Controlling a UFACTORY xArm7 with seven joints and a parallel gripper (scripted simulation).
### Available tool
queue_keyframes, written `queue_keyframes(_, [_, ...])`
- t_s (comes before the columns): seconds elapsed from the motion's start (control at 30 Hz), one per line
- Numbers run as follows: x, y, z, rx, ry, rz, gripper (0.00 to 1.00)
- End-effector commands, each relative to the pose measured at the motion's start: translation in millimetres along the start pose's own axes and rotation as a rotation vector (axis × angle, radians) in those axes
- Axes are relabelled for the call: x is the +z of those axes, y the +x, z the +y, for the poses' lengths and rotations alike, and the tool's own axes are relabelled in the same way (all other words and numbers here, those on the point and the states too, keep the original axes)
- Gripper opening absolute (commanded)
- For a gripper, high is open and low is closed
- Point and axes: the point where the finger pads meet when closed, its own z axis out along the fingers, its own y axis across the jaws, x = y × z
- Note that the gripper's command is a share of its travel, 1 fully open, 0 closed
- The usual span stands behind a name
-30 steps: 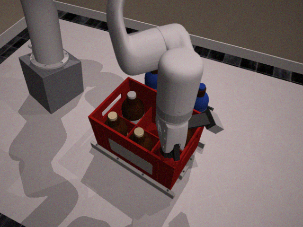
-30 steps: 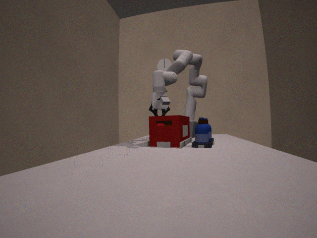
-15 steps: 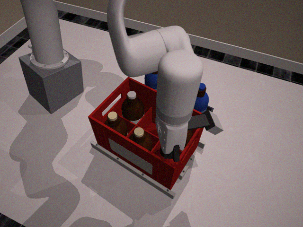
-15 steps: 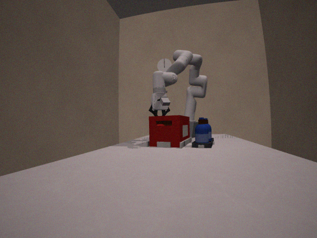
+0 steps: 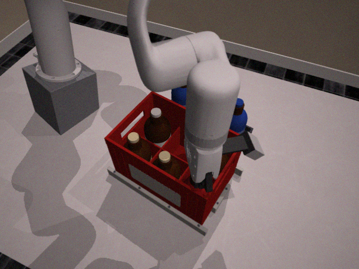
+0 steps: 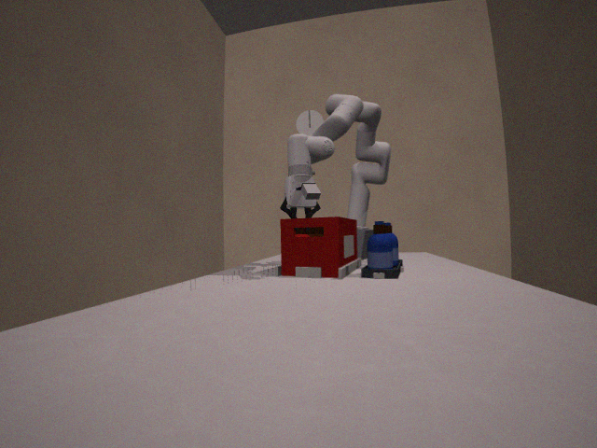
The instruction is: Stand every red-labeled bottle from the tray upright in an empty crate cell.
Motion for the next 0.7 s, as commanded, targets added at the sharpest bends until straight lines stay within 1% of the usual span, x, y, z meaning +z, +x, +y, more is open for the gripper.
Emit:
queue_keyframes(0.0, [-2.2,0.8,1.8,0.000,-0.005,0.003,0.00])
queue_keyframes(0.3, [-2.2,0.8,1.8,0.000,-0.005,0.003,0.00])
queue_keyframes(0.33, [-2.2,0.8,1.8,0.000,-0.005,0.003,0.65])
queue_keyframes(0.67, [-2.2,0.8,1.8,0.000,-0.005,0.003,0.65])
